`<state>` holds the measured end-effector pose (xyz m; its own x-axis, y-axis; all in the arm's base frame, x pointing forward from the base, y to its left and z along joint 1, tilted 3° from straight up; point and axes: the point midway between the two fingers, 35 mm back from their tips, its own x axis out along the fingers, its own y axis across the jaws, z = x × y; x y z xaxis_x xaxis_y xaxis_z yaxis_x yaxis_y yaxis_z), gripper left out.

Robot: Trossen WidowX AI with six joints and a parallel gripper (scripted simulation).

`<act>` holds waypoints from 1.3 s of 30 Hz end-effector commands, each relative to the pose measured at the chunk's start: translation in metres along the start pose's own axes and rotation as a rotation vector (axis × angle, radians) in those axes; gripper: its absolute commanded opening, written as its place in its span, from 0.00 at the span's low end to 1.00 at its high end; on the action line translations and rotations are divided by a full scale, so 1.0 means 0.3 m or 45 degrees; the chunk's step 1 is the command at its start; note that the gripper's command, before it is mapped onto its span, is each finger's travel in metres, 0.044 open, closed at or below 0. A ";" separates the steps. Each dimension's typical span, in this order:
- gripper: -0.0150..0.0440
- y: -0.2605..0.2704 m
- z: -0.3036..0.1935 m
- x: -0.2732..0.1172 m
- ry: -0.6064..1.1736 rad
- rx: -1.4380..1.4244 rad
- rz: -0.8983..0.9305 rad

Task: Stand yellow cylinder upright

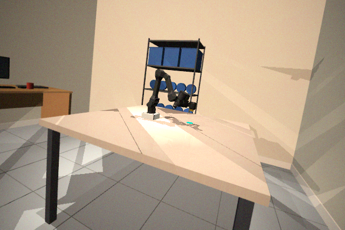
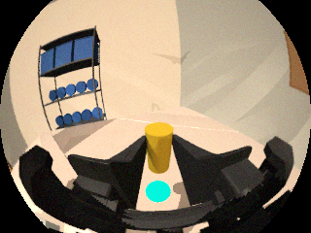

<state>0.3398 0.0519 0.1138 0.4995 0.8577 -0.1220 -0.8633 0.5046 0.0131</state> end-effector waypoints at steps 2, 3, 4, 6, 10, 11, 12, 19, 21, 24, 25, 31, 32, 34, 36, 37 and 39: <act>0.43 0.006 0.003 -0.005 -0.010 -0.005 0.007; 0.43 0.006 0.003 -0.005 -0.010 -0.005 0.007; 0.43 0.006 0.003 -0.005 -0.010 -0.005 0.007; 0.43 0.006 0.003 -0.005 -0.010 -0.005 0.007; 0.43 0.006 0.003 -0.005 -0.010 -0.005 0.007; 0.43 0.006 0.003 -0.005 -0.010 -0.005 0.007; 0.43 0.006 0.003 -0.005 -0.010 -0.005 0.007; 0.43 0.001 -0.021 -0.001 -0.010 -0.005 0.007; 0.43 -0.002 -0.041 0.001 -0.010 -0.005 0.007; 0.43 -0.006 -0.072 0.005 -0.010 -0.005 0.007; 0.43 -0.007 -0.082 0.006 -0.009 -0.005 0.007; 0.43 -0.010 -0.142 0.013 -0.009 -0.005 0.007; 0.43 -0.009 -0.152 0.014 -0.009 -0.005 0.007; 0.43 -0.009 -0.172 0.015 -0.009 -0.005 0.007; 0.43 -0.008 -0.192 0.017 -0.009 -0.005 0.007; 0.43 -0.007 -0.202 0.018 -0.009 -0.005 0.007; 0.43 -0.005 -0.222 0.019 -0.009 -0.005 0.007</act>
<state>0.3404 0.0492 0.0537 0.4981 0.8592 -0.1167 -0.8643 0.5028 0.0134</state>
